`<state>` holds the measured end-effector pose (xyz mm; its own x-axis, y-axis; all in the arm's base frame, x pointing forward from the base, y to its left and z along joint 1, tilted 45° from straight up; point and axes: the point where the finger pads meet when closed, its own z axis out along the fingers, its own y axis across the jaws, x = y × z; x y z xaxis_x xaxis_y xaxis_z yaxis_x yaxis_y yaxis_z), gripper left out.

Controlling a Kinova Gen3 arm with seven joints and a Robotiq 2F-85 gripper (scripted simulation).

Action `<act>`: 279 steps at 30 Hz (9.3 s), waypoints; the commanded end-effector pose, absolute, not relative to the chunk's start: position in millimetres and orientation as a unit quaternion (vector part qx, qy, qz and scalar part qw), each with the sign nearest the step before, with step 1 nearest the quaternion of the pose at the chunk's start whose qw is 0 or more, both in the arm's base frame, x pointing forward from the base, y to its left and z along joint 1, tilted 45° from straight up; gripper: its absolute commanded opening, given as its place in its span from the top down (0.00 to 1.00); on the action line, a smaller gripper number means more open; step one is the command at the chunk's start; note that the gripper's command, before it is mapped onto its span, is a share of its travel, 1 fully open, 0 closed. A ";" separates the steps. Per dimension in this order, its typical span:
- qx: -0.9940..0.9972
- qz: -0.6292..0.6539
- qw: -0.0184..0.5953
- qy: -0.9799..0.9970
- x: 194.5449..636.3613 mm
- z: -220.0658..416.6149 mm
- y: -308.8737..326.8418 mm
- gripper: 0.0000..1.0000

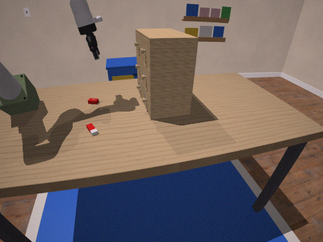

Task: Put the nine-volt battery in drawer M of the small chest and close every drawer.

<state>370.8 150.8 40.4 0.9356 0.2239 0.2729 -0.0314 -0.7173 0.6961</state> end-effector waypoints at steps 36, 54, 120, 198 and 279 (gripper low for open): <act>0.925 0.080 0.372 0.014 356.1 52.5 164.7 0.00; 0.925 0.076 0.372 0.013 355.4 53.0 165.2 0.00; 0.912 0.017 0.379 0.158 355.3 55.0 163.1 0.00; 0.405 -0.298 0.235 0.832 355.2 67.1 150.5 0.00; -0.013 -0.372 0.076 0.925 355.1 73.1 144.3 0.00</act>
